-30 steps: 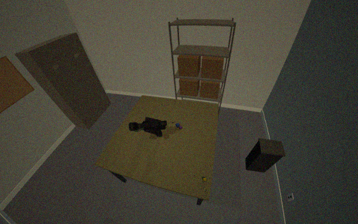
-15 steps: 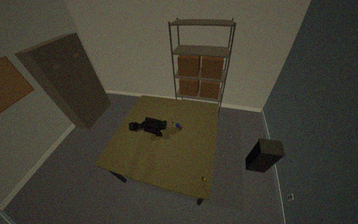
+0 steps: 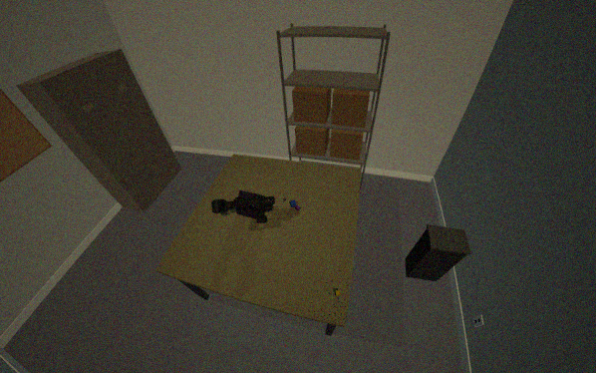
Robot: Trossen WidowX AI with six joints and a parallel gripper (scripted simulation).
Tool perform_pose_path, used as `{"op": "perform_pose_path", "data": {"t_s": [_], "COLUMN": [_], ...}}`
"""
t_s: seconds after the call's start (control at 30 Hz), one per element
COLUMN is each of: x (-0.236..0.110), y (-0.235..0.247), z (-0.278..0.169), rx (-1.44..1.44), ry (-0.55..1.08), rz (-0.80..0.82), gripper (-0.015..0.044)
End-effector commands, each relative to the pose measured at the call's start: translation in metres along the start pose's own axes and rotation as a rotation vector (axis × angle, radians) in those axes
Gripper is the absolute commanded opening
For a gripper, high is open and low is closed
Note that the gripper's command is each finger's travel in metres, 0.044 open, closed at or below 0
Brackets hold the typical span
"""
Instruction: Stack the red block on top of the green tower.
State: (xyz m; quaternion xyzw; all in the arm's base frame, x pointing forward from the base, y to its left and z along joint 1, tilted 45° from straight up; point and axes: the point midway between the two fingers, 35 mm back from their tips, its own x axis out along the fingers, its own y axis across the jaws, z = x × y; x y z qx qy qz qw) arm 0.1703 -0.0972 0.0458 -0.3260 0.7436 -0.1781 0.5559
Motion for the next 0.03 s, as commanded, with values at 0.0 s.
{"op": "perform_pose_path", "data": {"t_s": [0.0], "x": [0.0], "y": [0.0], "z": [0.0], "rx": [0.0], "ry": [0.0], "rz": [0.0], "gripper": [0.044]}}
